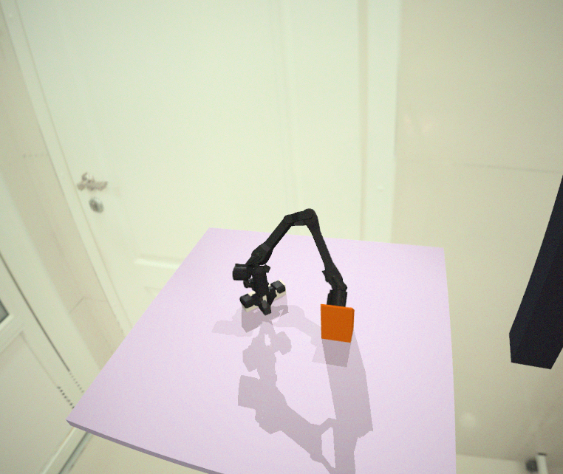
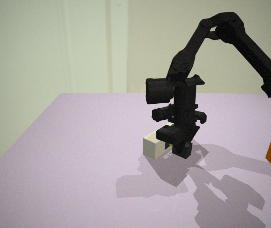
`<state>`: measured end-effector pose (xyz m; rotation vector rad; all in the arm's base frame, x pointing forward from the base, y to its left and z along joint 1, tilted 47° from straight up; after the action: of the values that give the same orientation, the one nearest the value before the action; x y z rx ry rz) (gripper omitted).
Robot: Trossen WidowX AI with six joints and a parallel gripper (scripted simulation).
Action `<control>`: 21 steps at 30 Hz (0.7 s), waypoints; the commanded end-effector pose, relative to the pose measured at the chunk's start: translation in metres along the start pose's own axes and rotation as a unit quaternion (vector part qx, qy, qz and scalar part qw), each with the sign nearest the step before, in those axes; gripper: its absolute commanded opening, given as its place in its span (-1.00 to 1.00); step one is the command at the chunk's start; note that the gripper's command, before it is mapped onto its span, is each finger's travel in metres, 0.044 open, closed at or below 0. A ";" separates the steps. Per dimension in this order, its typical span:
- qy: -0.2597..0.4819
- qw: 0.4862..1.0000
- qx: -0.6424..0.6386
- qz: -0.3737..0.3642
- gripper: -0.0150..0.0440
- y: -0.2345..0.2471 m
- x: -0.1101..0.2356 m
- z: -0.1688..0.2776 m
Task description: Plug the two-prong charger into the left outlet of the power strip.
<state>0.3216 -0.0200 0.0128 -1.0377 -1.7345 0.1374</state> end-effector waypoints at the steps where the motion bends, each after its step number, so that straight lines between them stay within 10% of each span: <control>1: -0.002 1.000 0.003 0.002 -0.49 0.000 0.001 -0.002; 21: -0.002 1.000 0.003 0.002 -0.49 -0.001 0.001 -0.004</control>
<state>0.3238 -0.0210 0.0145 -1.0375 -1.7347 0.1369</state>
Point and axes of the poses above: the point midway between the two fingers, 35 mm back from their tips, its own x axis back along the fingers, its own y axis across the jaws, z = x × y, the point moved 4 cm from there along x, back along the fingers, and after that the axes turned 3 degrees about x, right-handed, at the moved point
